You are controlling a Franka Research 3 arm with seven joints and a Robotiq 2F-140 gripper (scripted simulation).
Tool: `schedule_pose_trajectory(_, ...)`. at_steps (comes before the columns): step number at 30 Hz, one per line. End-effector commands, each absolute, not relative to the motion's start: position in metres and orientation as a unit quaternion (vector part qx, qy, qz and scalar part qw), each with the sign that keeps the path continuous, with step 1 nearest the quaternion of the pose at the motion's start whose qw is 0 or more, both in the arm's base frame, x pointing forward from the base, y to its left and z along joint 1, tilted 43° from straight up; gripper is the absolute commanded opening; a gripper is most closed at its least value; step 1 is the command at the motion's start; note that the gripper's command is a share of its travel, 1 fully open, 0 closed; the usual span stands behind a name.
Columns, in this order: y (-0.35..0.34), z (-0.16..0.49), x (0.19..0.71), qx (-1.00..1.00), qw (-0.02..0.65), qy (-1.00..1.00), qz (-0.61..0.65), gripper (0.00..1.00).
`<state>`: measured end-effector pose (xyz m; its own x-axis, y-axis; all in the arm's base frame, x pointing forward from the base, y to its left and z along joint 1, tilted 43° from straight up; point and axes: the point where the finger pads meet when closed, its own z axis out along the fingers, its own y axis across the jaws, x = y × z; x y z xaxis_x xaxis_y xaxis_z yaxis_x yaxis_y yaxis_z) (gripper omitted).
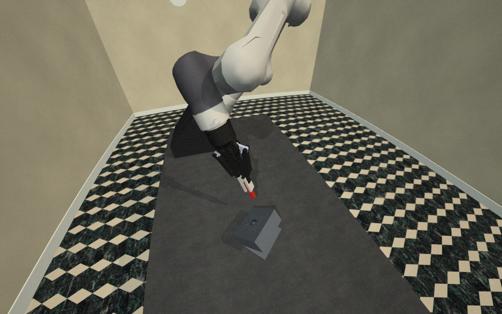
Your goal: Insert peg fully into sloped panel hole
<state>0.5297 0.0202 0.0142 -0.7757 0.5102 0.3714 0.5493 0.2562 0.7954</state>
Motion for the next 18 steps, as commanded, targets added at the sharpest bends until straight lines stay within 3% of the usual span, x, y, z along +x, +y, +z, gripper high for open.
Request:
schedule_pose_trajectory(1,0.016,0.015,0.533,-0.344,0.019,-0.779,-0.523,0.0)
schedule_pose_trajectory(18,-0.026,0.001,0.545,-0.403,0.009,-0.719,-0.566,0.0)
